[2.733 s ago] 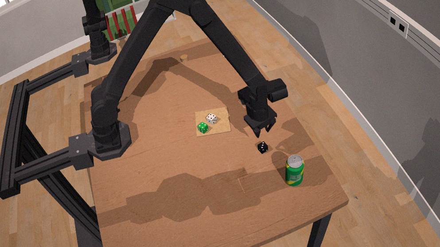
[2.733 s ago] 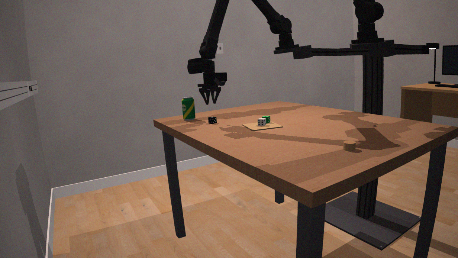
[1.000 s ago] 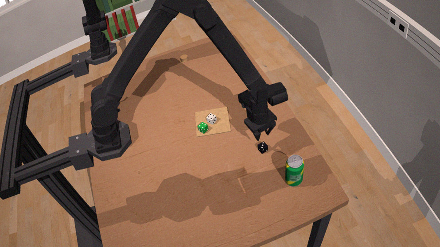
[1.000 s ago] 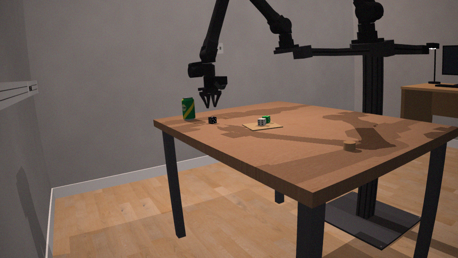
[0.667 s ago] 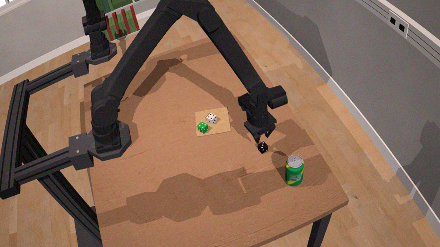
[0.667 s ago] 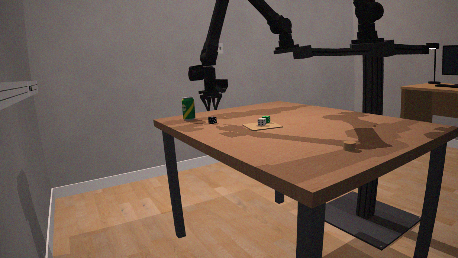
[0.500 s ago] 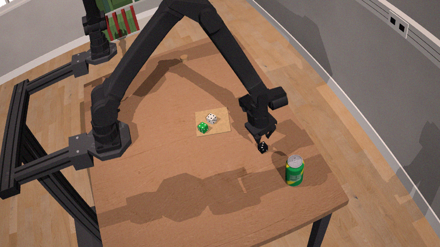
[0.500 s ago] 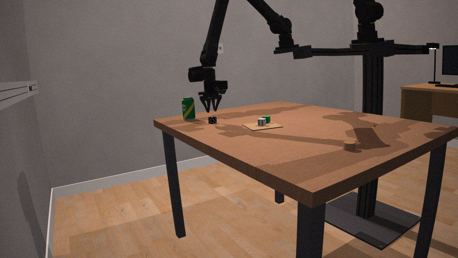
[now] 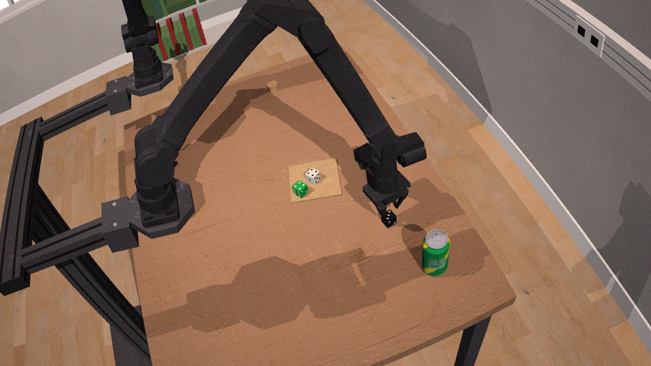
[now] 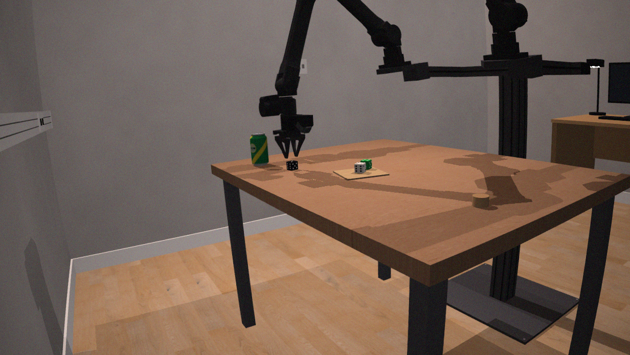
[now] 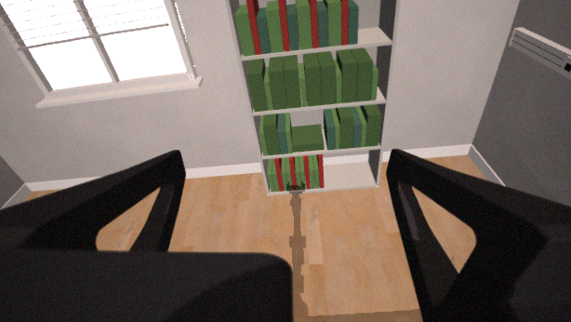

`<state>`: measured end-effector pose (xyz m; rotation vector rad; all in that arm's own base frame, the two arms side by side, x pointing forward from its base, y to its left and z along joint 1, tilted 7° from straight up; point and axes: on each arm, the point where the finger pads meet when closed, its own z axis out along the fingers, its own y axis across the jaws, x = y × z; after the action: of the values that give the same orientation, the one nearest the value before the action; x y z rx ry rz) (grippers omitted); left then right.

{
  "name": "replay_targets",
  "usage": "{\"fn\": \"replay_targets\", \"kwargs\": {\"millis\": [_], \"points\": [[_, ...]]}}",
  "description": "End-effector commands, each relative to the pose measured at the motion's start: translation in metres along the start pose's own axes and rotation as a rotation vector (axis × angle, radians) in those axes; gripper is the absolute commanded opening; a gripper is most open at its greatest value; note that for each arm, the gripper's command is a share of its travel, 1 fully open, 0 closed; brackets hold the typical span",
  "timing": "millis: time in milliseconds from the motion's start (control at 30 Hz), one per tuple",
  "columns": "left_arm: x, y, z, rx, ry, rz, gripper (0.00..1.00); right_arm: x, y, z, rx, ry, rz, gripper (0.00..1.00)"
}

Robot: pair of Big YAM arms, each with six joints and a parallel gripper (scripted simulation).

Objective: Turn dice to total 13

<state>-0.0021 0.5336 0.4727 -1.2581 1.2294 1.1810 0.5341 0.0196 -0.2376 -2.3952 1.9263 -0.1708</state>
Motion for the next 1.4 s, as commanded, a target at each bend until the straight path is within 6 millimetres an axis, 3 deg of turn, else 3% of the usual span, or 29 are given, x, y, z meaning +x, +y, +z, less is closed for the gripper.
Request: {"fn": "replay_targets", "kwargs": {"millis": [0,567,900,1367], "points": [[-0.038,0.002,0.002,-0.001,-0.067,0.015,1.0,0.006,-0.01,0.009,0.02,0.003,-0.002,0.45],[-0.038,0.002,0.002,-0.001,-0.067,0.015,1.0,0.006,-0.01,0.01,0.019,0.003,-0.002,0.45],[-0.038,0.002,0.002,-0.001,-0.067,0.015,1.0,0.001,0.012,0.014,-0.013,-0.003,-0.004,0.45],[-0.038,0.002,0.002,-0.001,-0.067,0.015,1.0,0.003,0.007,0.012,-0.006,-0.002,-0.003,0.45]]}}
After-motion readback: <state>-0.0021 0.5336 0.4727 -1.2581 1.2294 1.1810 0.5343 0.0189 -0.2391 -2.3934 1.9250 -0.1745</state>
